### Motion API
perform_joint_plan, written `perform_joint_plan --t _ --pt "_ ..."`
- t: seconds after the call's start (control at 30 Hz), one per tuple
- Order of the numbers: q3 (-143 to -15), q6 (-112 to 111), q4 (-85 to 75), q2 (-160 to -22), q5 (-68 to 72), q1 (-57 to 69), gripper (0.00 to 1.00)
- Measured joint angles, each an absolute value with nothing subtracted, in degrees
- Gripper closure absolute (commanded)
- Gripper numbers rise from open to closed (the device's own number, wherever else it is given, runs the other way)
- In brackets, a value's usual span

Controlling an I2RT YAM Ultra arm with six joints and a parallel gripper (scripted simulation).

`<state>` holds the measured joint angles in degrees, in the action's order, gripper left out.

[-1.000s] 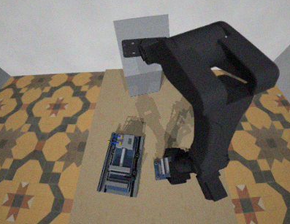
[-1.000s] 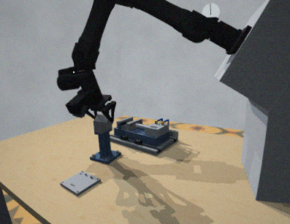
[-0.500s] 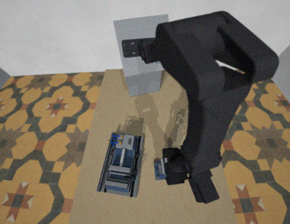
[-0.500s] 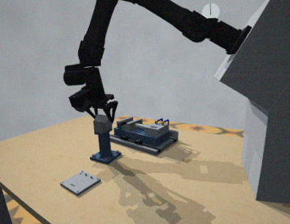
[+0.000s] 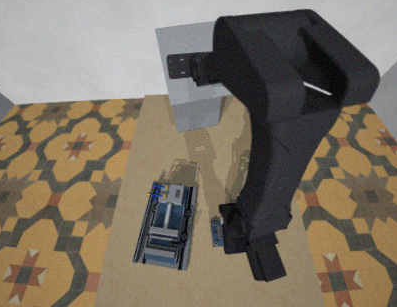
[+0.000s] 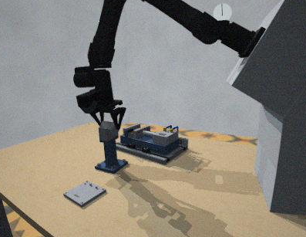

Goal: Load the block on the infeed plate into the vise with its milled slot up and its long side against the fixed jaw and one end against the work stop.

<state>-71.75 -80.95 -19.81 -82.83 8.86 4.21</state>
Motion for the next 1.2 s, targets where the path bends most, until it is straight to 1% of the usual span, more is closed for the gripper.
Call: perform_joint_plan --t 1.2 --pt "-69.89 -87.02 -16.12 -84.07 -21.93 -7.84 0.19"
